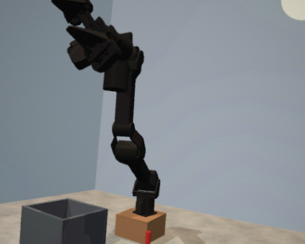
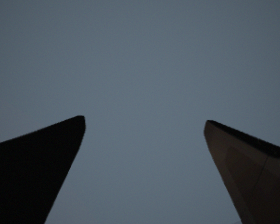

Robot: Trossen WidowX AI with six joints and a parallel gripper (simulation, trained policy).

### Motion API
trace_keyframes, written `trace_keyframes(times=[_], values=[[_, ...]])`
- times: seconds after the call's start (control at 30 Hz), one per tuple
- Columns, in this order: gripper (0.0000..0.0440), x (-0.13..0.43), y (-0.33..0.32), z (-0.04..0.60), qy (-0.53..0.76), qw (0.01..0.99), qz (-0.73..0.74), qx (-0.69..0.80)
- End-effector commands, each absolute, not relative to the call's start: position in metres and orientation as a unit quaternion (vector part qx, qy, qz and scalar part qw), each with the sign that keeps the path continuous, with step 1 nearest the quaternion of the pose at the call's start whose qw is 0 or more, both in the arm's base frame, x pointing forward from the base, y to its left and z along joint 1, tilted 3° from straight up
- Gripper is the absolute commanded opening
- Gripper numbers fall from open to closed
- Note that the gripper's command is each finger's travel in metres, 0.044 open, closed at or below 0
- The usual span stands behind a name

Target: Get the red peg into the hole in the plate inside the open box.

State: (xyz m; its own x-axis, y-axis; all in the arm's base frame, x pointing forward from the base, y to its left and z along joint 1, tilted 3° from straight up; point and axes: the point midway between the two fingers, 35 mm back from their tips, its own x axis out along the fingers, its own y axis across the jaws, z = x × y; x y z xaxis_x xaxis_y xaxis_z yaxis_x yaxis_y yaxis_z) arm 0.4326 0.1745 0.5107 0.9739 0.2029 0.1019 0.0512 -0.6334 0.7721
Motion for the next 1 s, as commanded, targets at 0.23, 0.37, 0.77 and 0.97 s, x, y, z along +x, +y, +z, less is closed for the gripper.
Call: trace_keyframes(times=[0.23, 0.37, 0.77, 0.97], values=[[0.0438, 0.372, 0.212, 0.568, 0.097, 0.376, 0.197, 0.900], [0.0435, 0.339, 0.229, 0.592, 0.122, 0.331, 0.245, 0.903], [0.0424, 0.243, 0.246, 0.657, 0.191, 0.172, 0.365, 0.895], [0.0417, 0.197, 0.238, 0.685, 0.224, 0.085, 0.412, 0.879]])
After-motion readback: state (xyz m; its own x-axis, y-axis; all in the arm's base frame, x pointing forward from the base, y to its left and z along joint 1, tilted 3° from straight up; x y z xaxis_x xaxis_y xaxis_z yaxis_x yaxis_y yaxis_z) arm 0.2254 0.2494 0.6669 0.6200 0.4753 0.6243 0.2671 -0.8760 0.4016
